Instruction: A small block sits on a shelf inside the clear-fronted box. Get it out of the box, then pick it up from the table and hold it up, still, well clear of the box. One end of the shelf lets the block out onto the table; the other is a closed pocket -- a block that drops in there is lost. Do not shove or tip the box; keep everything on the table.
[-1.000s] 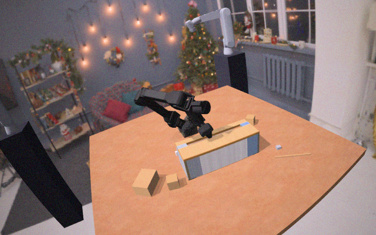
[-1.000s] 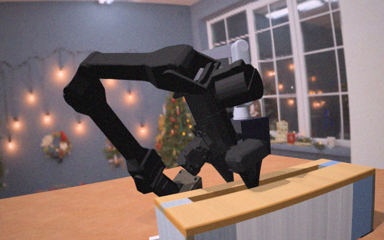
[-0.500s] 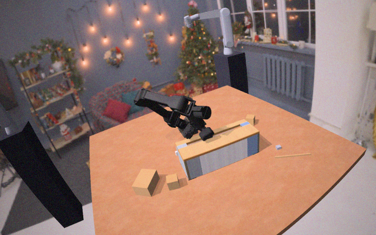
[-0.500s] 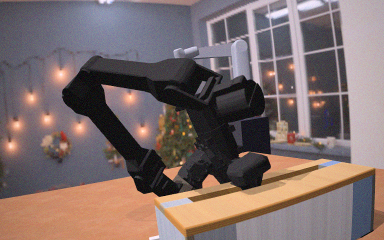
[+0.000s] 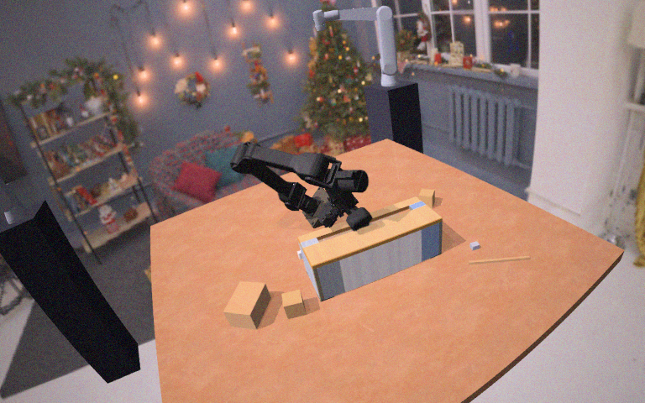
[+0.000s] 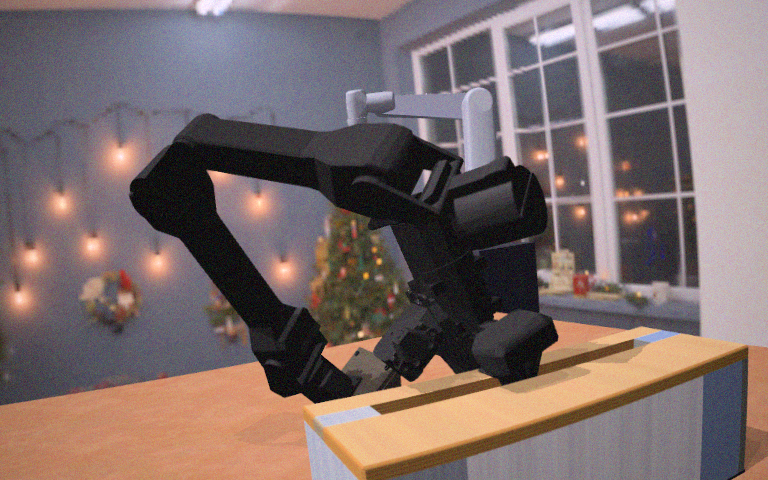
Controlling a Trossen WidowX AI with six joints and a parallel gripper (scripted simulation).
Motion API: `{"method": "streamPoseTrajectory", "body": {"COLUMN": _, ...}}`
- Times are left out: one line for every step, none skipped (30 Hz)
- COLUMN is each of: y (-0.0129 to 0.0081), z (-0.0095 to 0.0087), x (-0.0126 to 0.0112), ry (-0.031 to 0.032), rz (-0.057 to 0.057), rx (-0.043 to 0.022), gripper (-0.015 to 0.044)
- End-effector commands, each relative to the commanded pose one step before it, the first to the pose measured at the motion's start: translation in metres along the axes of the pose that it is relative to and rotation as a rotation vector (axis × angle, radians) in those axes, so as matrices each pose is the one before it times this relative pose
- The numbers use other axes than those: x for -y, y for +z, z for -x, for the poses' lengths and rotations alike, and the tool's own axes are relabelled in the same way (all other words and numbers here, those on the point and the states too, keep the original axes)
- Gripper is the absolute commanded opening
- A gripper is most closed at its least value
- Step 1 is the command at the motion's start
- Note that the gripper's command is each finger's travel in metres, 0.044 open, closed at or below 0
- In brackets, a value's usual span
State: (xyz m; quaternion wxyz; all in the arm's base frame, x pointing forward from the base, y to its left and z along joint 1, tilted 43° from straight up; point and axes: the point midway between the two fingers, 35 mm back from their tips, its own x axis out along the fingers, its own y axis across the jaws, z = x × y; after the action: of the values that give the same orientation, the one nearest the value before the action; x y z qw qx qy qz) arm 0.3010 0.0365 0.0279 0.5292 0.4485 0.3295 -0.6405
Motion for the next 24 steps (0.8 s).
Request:
{"method": "streamPoseTrajectory", "body": {"y": -0.00822, "z": -0.00297, "x": -0.00121, "ry": -0.00044, "rz": -0.0047, "rx": -0.00392, "gripper": 0.04}}
{"method": "streamPoseTrajectory", "body": {"y": -0.002, "z": -0.00071, "x": 0.00001, "ry": 0.00002, "rz": 0.0, "rx": -0.00012, "gripper": 0.04}}
{"method": "streamPoseTrajectory", "body": {"y": -0.002, "z": -0.00071, "x": 0.00001, "ry": 0.00003, "rz": 0.0, "rx": -0.00012, "gripper": 0.04}}
{"method": "streamPoseTrajectory", "body": {"y": -0.00199, "z": -0.00071, "x": 0.00001, "ry": 0.00003, "rz": 0.0, "rx": -0.00012, "gripper": 0.04}}
{"method": "streamPoseTrajectory", "body": {"y": -0.00199, "z": -0.00071, "x": 0.00001, "ry": 0.00003, "rz": 0.0, "rx": -0.00012, "gripper": 0.04}}
{"method": "streamPoseTrajectory", "body": {"y": -0.00199, "z": -0.00071, "x": 0.00001, "ry": 0.00003, "rz": 0.0, "rx": -0.00012, "gripper": 0.04}}
{"method": "streamPoseTrajectory", "body": {"y": -0.00197, "z": -0.0007, "x": 0.00001, "ry": 0.00003, "rz": 0.0, "rx": -0.00012, "gripper": 0.04}}
{"method": "streamPoseTrajectory", "body": {"y": -0.00197, "z": -0.0007, "x": 0.00001, "ry": 0.00003, "rz": 0.0, "rx": -0.00012, "gripper": 0.04}}
{"method": "streamPoseTrajectory", "body": {"y": -0.00197, "z": -0.0007, "x": 0.00001, "ry": 0.00003, "rz": 0.0, "rx": -0.00012, "gripper": 0.04}}
{"method": "streamPoseTrajectory", "body": {"y": -0.00199, "z": -0.00071, "x": 0.00001, "ry": 0.00003, "rz": 0.0, "rx": -0.00012, "gripper": 0.04}}
{"method": "streamPoseTrajectory", "body": {"y": -0.00199, "z": -0.00071, "x": 0.00001, "ry": 0.00003, "rz": 0.0, "rx": -0.00012, "gripper": 0.04}}
{"method": "streamPoseTrajectory", "body": {"y": -0.00198, "z": -0.0007, "x": 0.00001, "ry": 0.00003, "rz": 0.0, "rx": -0.00012, "gripper": 0.04}}
{"method": "streamPoseTrajectory", "body": {"y": -0.00196, "z": -0.0007, "x": 0.00001, "ry": 0.00003, "rz": 0.0, "rx": -0.00012, "gripper": 0.04}}
{"method": "streamPoseTrajectory", "body": {"y": -0.00195, "z": -0.00069, "x": 0.00001, "ry": 0.00003, "rz": 0.0, "rx": -0.00012, "gripper": 0.04}}
{"method": "streamPoseTrajectory", "body": {"y": -0.00195, "z": -0.00069, "x": 0.00001, "ry": 0.00003, "rz": 0.0, "rx": -0.00012, "gripper": 0.04}}
{"method": "streamPoseTrajectory", "body": {"y": -0.00196, "z": -0.0007, "x": 0.00001, "ry": 0.00003, "rz": 0.0, "rx": -0.00012, "gripper": 0.04}}
{"method": "streamPoseTrajectory", "body": {"y": -0.00197, "z": -0.0007, "x": 0.00001, "ry": 0.00003, "rz": 0.0, "rx": -0.00012, "gripper": 0.04}}
{"method": "streamPoseTrajectory", "body": {"y": -0.00198, "z": -0.0007, "x": 0.00001, "ry": 0.00003, "rz": 0.0, "rx": -0.00012, "gripper": 0.04}}
{"method": "streamPoseTrajectory", "body": {"y": -0.00197, "z": -0.0007, "x": 0.00001, "ry": 0.00003, "rz": 0.0, "rx": -0.00012, "gripper": 0.04}}
{"method": "streamPoseTrajectory", "body": {"y": -0.00196, "z": -0.00069, "x": 0.00001, "ry": 0.00003, "rz": 0.0, "rx": -0.00012, "gripper": 0.04}}
{"method": "streamPoseTrajectory", "body": {"y": -0.00196, "z": -0.00069, "x": 0.00001, "ry": 0.00003, "rz": 0.0, "rx": -0.00012, "gripper": 0.04}}
{"method": "streamPoseTrajectory", "body": {"y": -0.00196, "z": -0.00069, "x": 0.00001, "ry": 0.00003, "rz": 0.0, "rx": -0.00012, "gripper": 0.04}}
{"method": "streamPoseTrajectory", "body": {"y": -0.00196, "z": -0.00069, "x": 0.00001, "ry": 0.00003, "rz": 0.0, "rx": -0.00013, "gripper": 0.04}}
{"method": "streamPoseTrajectory", "body": {"y": -0.00196, "z": -0.00069, "x": 0.00001, "ry": 0.00003, "rz": 0.0, "rx": -0.00013, "gripper": 0.04}}
